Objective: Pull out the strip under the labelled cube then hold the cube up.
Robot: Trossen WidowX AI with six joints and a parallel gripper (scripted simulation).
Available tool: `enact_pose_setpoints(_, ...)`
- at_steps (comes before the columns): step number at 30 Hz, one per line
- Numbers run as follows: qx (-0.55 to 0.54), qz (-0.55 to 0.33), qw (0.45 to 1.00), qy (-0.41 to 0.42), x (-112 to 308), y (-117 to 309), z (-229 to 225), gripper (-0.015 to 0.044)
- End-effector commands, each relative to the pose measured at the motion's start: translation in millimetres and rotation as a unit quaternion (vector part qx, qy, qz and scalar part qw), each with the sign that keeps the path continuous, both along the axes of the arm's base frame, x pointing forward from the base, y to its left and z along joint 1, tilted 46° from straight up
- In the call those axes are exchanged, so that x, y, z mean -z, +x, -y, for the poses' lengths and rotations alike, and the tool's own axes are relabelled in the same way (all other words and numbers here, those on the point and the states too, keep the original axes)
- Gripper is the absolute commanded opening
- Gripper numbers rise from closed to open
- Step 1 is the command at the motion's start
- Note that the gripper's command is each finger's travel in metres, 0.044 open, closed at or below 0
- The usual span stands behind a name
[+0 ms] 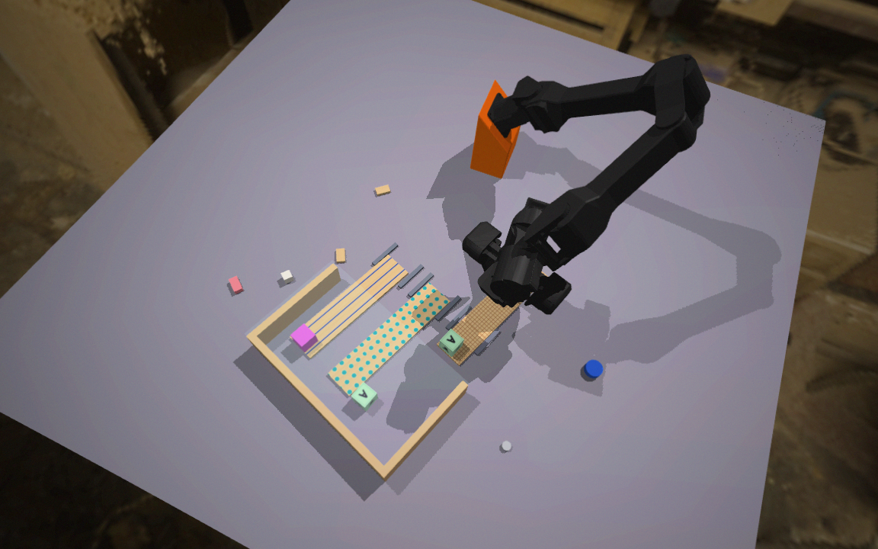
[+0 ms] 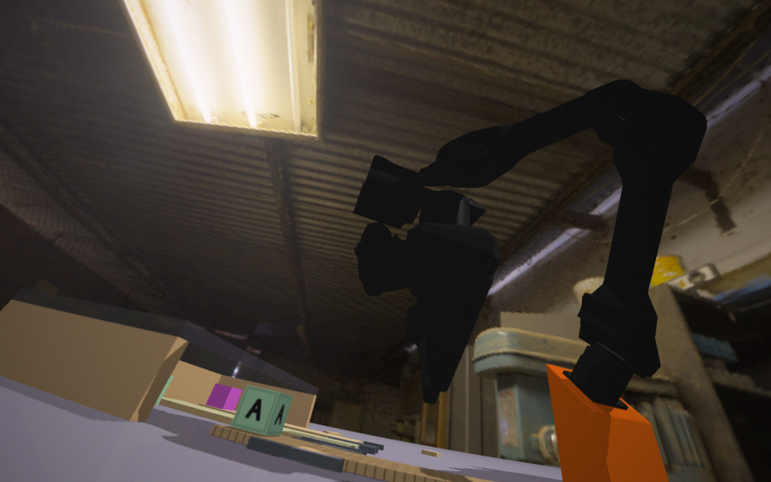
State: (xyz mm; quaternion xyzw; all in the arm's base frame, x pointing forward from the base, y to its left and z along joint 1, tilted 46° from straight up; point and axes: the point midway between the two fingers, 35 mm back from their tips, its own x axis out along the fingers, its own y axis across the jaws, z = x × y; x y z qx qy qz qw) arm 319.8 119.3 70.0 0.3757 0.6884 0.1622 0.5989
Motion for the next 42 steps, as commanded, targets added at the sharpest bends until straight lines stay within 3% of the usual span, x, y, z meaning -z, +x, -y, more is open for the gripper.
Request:
enact_pose_setpoints(1, -0.003, 0.000, 1.000, 0.002, 3, 14, 5, 0.0440)
enact_pose_setpoints(36, -0.003, 0.003, 1.000, 0.001, 28, 124, 48, 0.0440)
enact_pose_setpoints(42, -0.003, 0.003, 1.000, 0.001, 33, 125, 43, 0.0282)
